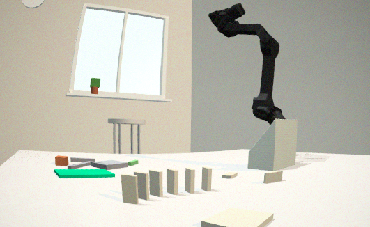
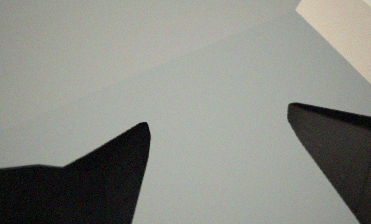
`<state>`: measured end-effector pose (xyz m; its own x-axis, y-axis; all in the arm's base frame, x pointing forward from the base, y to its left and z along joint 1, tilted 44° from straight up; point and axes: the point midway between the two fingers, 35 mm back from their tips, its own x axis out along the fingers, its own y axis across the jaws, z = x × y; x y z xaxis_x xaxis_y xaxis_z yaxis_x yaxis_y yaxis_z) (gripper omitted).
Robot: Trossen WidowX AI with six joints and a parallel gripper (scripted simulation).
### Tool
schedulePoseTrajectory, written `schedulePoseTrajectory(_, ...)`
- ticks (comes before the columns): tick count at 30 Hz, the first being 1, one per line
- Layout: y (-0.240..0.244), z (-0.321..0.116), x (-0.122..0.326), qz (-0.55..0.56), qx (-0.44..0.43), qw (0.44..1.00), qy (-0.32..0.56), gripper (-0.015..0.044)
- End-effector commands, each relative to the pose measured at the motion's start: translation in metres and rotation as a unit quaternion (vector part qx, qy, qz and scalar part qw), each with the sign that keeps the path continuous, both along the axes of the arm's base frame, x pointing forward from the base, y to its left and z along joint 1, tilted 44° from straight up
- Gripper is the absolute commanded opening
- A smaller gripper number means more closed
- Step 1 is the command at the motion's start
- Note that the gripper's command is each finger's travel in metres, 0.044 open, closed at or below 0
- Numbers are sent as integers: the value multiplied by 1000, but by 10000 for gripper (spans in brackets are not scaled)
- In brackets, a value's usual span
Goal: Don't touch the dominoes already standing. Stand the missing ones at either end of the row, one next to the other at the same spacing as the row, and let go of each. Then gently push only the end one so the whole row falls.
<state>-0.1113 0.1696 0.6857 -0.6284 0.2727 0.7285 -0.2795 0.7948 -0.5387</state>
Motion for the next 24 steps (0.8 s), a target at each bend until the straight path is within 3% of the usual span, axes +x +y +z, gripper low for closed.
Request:
schedulePoseTrajectory(1, -2, 0, 0, 0, 3, 1000, -1, 426)
schedulePoseTrajectory(13, -161, 17, 13, 13, 262, 965, 31, 440)
schedulePoseTrajectory(24, -321, -14, 96, 12, 501, 851, 159, 440)
